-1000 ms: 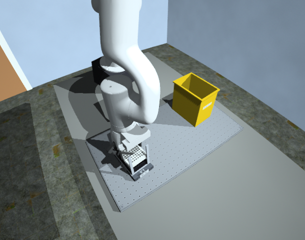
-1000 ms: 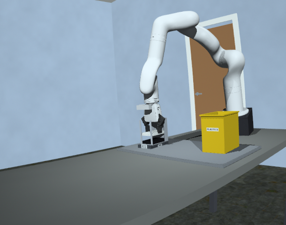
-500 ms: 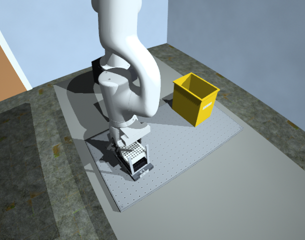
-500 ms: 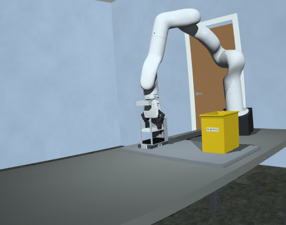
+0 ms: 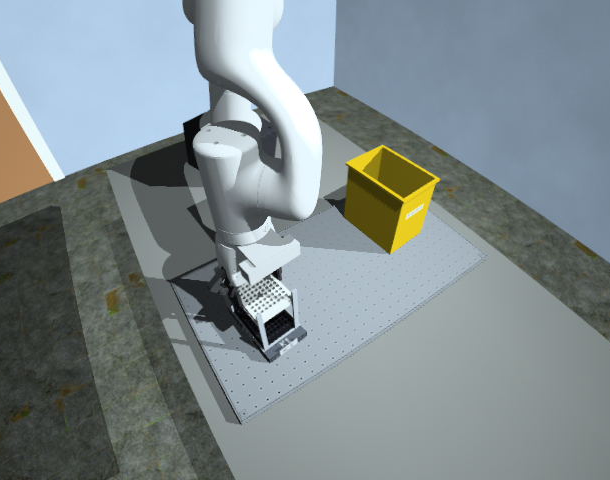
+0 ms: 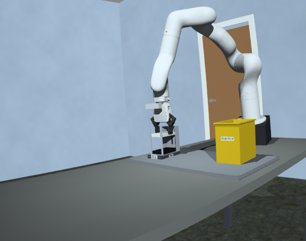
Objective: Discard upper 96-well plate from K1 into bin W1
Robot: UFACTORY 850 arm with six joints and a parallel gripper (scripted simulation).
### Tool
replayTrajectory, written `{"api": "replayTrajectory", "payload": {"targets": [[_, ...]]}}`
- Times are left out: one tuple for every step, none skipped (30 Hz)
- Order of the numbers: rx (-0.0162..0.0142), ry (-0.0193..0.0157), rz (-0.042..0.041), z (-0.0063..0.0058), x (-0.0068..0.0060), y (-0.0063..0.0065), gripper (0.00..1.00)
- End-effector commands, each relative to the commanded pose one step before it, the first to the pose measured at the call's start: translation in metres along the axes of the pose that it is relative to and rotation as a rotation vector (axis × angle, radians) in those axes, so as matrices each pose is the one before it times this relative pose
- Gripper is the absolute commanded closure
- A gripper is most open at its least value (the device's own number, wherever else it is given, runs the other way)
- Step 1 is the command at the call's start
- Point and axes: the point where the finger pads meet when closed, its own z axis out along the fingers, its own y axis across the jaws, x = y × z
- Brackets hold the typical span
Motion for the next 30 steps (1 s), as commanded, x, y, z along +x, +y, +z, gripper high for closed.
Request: {"api": "replayTrajectory", "payload": {"targets": [[-0.00118, 0.00111, -0.00006, -0.00858, 0.00088, 0.00040, 1.00], [0.00000, 0.00000, 0.00000, 0.00000, 0.00000, 0.00000, 1.00], [-0.00001, -0.00001, 0.00000, -0.00168, 0.00002, 0.00000, 1.00], [0.00000, 0.00000, 0.00000, -0.00167, 0.00000, 0.00000, 1.00], [0.00000, 0.00000, 0.00000, -0.00167, 0.00000, 0.00000, 1.00], [0.00000, 0.00000, 0.00000, -0.00167, 0.00000, 0.00000, 1.00], [0.00000, 0.00000, 0.00000, -0.00167, 0.00000, 0.00000, 1.00], [0.00000, 0.00000, 0.00000, -0.00167, 0.00000, 0.00000, 1.00], [0.00000, 0.00000, 0.00000, -0.00167, 0.00000, 0.00000, 1.00], [0.00000, 0.00000, 0.00000, -0.00167, 0.00000, 0.00000, 1.00], [0.00000, 0.00000, 0.00000, -0.00167, 0.00000, 0.00000, 1.00], [0.00000, 0.00000, 0.00000, -0.00167, 0.00000, 0.00000, 1.00], [0.00000, 0.00000, 0.00000, -0.00167, 0.00000, 0.00000, 1.00], [0.00000, 0.00000, 0.00000, -0.00167, 0.00000, 0.00000, 1.00], [0.00000, 0.00000, 0.00000, -0.00167, 0.00000, 0.00000, 1.00], [0.00000, 0.00000, 0.00000, -0.00167, 0.00000, 0.00000, 1.00], [0.00000, 0.00000, 0.00000, -0.00167, 0.00000, 0.00000, 1.00], [0.00000, 0.00000, 0.00000, 0.00000, 0.00000, 0.00000, 1.00], [0.00000, 0.00000, 0.00000, 0.00000, 0.00000, 0.00000, 1.00], [0.00000, -0.00001, 0.00000, -0.00167, 0.00001, 0.00000, 1.00], [0.00000, 0.00000, 0.00000, -0.00167, 0.00000, 0.00000, 1.00], [0.00000, 0.00000, 0.00000, -0.00167, 0.00000, 0.00000, 1.00], [0.00000, 0.00000, 0.00000, -0.00167, 0.00000, 0.00000, 1.00], [0.00000, 0.00000, 0.00000, -0.00167, 0.00000, 0.00000, 1.00], [0.00000, 0.00000, 0.00000, -0.00167, 0.00000, 0.00000, 1.00], [0.00000, 0.00000, 0.00000, -0.00167, 0.00000, 0.00000, 1.00], [0.00000, 0.00000, 0.00000, -0.00167, 0.00000, 0.00000, 1.00], [0.00000, 0.00000, 0.00000, -0.00167, 0.00000, 0.00000, 1.00], [0.00000, 0.00000, 0.00000, -0.00167, 0.00000, 0.00000, 1.00], [0.00000, 0.00000, 0.00000, -0.00167, 0.00000, 0.00000, 1.00]]}}
